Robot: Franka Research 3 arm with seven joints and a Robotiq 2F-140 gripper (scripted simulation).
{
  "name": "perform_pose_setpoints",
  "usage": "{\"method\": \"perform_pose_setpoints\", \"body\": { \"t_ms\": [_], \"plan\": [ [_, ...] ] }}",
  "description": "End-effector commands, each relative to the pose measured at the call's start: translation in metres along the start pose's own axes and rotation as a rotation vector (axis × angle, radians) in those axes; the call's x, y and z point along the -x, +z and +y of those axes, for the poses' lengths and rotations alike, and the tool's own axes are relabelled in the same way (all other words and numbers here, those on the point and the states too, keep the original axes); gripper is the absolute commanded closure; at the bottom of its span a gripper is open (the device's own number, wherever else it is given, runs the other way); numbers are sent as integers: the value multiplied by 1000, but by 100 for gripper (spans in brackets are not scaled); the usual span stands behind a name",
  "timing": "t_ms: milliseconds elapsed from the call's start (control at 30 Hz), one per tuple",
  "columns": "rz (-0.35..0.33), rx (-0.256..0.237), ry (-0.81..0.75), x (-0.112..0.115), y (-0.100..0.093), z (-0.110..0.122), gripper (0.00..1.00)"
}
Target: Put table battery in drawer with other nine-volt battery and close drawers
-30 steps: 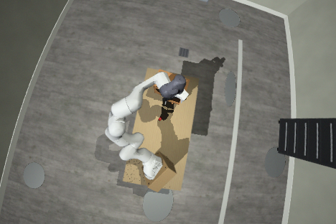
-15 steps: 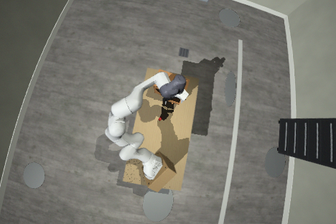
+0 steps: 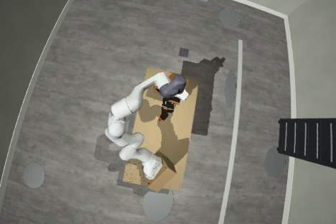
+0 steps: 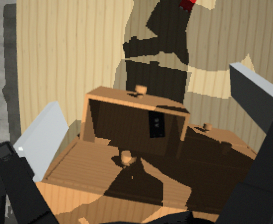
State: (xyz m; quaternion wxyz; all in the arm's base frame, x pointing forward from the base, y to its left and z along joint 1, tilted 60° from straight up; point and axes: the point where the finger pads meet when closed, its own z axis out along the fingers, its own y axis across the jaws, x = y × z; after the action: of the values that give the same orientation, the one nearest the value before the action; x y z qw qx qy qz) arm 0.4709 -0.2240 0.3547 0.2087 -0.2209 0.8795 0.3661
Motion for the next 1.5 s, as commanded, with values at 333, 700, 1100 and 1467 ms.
{"method": "perform_pose_setpoints", "body": {
  "t_ms": [333,700,1100,1467],
  "plan": [
    [0,-5,-5,0,-1,-2,0],
    [0,-5,-5,0,-1,-2,0],
    [0,-5,-5,0,-1,-2,0],
    [-23,-2,32,-11,-8,2,0]
  ]
}}
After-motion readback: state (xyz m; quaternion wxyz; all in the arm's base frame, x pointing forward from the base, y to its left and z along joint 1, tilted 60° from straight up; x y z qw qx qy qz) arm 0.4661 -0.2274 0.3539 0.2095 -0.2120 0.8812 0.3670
